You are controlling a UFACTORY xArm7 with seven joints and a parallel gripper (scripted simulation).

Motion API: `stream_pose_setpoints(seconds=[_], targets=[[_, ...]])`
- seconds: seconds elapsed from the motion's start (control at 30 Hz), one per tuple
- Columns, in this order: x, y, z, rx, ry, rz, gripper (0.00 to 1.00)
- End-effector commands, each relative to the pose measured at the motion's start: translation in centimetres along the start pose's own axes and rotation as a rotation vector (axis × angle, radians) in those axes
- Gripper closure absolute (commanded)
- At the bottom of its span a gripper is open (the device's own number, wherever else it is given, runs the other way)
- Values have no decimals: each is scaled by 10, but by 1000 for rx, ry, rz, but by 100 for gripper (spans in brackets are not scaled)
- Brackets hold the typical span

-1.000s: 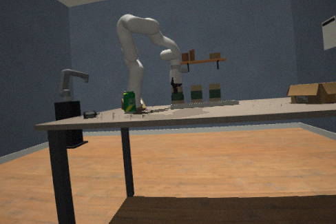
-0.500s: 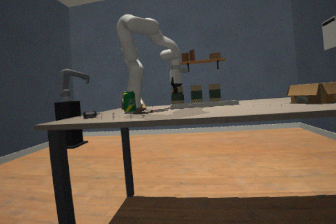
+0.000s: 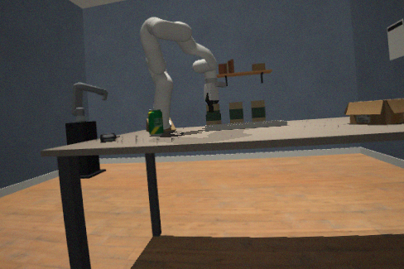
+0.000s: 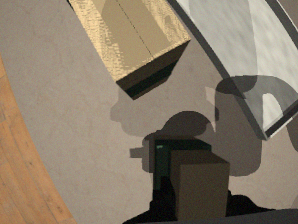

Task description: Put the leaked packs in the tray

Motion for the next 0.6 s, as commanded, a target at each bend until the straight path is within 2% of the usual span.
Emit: stream_pose_setpoints(seconds=[0.0,0.43,0.57], targets=[[0,0,1,-2,1,0,73],[0,0,6,-2,1,0,73],[0,0,17,-2,1,0,73]])
Point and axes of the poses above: the point where the finger pads meet when closed, its own z axis back along the fingers, its own y axis across the jaws, x = y × z, the point moved 9 cm from there along z, back along the fingers, and after that the axes turned 1 degree about z, right-handed, at the moved point
